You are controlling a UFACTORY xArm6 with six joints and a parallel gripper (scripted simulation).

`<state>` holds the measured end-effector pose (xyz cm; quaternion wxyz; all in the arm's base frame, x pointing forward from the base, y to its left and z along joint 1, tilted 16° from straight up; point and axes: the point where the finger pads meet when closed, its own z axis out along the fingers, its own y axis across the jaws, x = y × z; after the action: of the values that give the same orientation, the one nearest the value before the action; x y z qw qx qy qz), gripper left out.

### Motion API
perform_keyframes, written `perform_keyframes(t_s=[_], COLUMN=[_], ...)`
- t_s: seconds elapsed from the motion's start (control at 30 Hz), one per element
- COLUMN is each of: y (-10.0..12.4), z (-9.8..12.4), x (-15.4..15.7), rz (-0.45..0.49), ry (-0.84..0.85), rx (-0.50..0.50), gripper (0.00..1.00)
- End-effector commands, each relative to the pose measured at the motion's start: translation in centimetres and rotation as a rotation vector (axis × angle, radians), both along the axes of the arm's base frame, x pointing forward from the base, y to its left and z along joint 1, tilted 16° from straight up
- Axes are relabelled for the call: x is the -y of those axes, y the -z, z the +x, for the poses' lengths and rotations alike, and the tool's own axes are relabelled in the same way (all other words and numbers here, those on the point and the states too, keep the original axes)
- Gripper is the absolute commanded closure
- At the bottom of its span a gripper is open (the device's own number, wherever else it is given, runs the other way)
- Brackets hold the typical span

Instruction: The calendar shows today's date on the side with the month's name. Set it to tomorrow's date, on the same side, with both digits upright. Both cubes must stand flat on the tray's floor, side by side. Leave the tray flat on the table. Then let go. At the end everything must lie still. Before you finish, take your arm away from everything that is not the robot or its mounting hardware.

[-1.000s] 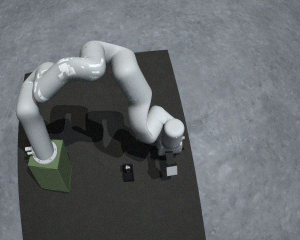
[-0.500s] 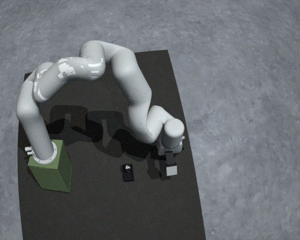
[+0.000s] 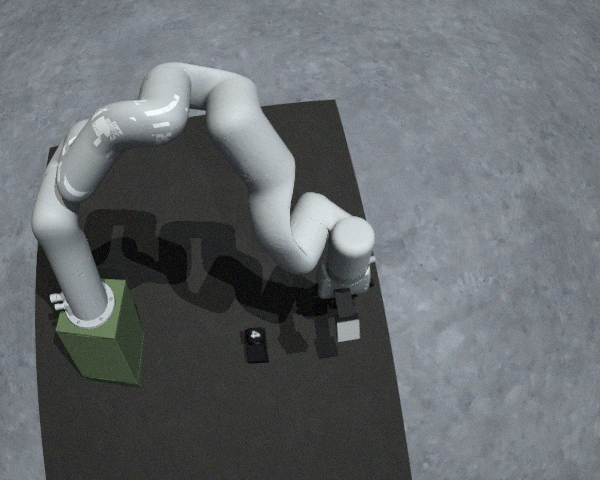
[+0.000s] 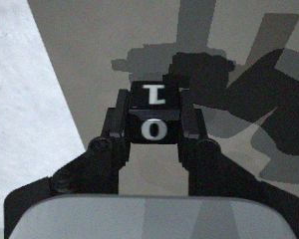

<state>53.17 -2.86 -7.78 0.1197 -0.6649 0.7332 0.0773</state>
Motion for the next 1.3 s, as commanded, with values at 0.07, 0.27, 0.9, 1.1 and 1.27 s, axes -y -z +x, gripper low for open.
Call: perform_keyframes(t_s=[0.07, 0.27, 0.9, 1.1, 1.27], y=[-2.5, -2.6, -2.4, -2.2, -2.1], z=[-0.2, -0.2, -1.4, -2.7, -3.5], x=[0.7, 0.7, 1.2, 1.7, 2.0], rz=[0.0, 0.0, 0.023, 0.045, 0.059], ry=[0.0, 0.0, 0.238, 0.464, 0.613], rx=[0.001, 0.001, -0.065, -0.13, -0.173], gripper=[0.71, 0.71, 0.71, 0.71, 0.71])
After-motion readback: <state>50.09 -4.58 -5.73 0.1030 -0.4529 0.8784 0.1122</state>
